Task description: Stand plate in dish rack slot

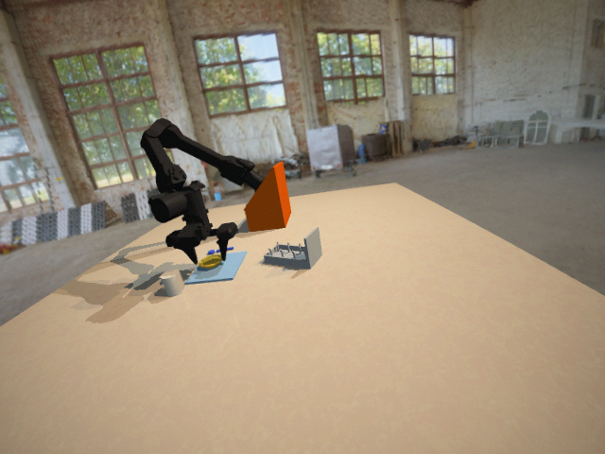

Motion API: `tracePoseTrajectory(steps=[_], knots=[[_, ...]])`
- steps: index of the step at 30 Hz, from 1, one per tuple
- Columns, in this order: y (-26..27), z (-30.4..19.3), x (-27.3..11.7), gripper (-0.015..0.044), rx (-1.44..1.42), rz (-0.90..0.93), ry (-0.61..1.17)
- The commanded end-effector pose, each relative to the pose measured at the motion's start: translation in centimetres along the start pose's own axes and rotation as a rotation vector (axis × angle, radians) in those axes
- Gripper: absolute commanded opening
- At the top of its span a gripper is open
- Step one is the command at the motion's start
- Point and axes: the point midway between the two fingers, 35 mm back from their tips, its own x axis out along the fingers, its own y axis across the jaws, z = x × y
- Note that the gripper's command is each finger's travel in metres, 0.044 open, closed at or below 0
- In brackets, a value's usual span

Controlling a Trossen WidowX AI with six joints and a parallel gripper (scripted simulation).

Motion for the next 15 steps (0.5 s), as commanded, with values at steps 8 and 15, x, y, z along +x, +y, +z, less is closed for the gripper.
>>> tracePoseTrajectory(steps=[8,15], knots=[[0.23,-0.26,0.73,0.0385,-0.010,0.005,0.002],[0.23,-0.26,0.73,0.0358,-0.010,0.005,0.002]])
